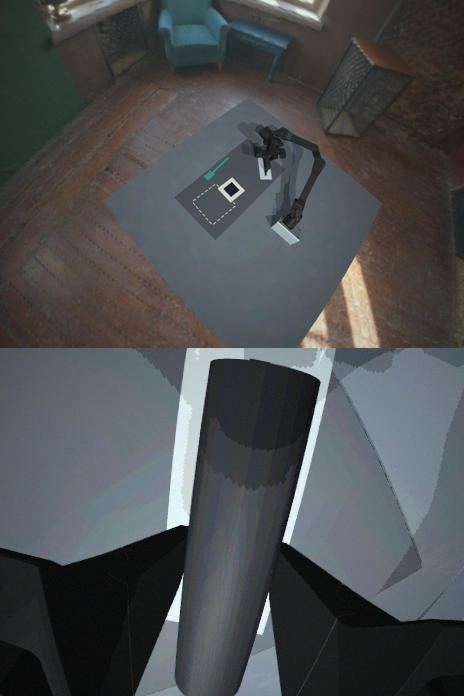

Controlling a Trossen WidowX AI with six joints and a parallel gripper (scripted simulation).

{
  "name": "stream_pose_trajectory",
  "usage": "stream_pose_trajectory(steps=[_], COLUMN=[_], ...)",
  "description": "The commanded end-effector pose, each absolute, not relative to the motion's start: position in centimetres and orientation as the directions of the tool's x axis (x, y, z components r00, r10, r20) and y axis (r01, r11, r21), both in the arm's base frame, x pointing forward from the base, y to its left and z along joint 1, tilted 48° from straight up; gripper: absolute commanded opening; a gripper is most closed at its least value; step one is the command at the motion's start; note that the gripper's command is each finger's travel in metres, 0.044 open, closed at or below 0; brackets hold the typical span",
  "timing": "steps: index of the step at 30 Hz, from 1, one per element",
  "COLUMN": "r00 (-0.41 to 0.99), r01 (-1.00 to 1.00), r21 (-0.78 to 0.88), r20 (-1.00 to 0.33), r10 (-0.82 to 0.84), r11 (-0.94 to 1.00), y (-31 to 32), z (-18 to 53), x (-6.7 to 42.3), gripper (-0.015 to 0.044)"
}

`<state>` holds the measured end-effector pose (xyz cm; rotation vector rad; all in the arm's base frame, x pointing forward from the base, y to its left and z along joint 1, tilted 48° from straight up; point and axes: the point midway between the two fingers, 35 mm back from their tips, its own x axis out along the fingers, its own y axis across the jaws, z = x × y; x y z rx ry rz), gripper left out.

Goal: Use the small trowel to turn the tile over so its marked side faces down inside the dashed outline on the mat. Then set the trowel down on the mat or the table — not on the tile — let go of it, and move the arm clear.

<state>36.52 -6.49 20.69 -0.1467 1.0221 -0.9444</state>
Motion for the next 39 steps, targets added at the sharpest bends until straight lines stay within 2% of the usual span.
stream_pose_trajectory(steps=[1, 14, 27, 34, 39], r00=[0.177, 0.177, 0.177, 0.177, 0.177], r01=[0.597, 0.611, 0.846, 0.855, 0.855], r21=[-0.516, -0.506, -0.277, -0.264, -0.264], r20=[-0.662, -0.662, -0.662, -0.662, -0.662], r10=[-0.728, -0.728, -0.728, -0.728, -0.728], r11=[0.614, 0.609, 0.457, 0.447, 0.447], y=[-6.51, -6.51, -6.52, -6.52, -6.52], z=[20.53, 20.53, 20.53, 20.53, 20.53], x=[36.40, 36.40, 36.40, 36.40, 36.40], gripper=[0.0130, 0.0130, 0.0130, 0.0130, 0.0261])
